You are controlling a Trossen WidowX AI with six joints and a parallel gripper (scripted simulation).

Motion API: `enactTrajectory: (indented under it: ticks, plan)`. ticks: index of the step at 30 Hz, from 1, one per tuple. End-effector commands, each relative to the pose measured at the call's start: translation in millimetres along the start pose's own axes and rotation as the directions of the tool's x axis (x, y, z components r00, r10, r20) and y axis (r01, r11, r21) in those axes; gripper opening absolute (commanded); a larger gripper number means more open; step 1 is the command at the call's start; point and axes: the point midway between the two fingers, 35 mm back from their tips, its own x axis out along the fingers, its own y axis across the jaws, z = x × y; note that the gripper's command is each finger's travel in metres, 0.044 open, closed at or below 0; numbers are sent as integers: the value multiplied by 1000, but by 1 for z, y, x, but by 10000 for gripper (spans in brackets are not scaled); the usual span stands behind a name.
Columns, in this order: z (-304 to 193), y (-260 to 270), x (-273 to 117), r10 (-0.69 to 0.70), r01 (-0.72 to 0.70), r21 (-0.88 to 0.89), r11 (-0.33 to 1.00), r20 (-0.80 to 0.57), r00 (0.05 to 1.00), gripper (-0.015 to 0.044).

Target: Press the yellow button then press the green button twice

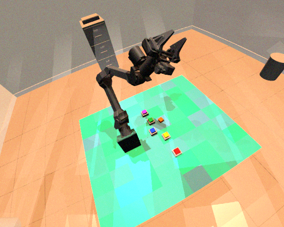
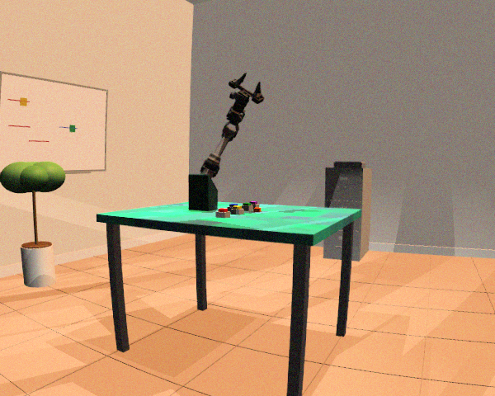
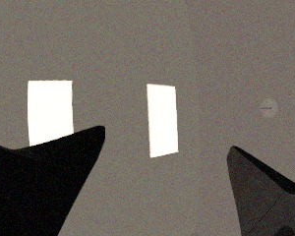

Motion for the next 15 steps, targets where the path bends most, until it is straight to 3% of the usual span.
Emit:
enactTrajectory:
  ticks: [1,6,10,15]
  plan:
    - [2,-2,0,-7,7,-15,1000,9,1000,400]
    - [65,-53,-2,-189,266,-377,887,229,955,400]
    - [116,-96,-20,-338,524,-579,625,404,850,400]
    - [160,-134,-48,-464,699,-664,266,547,696,400]
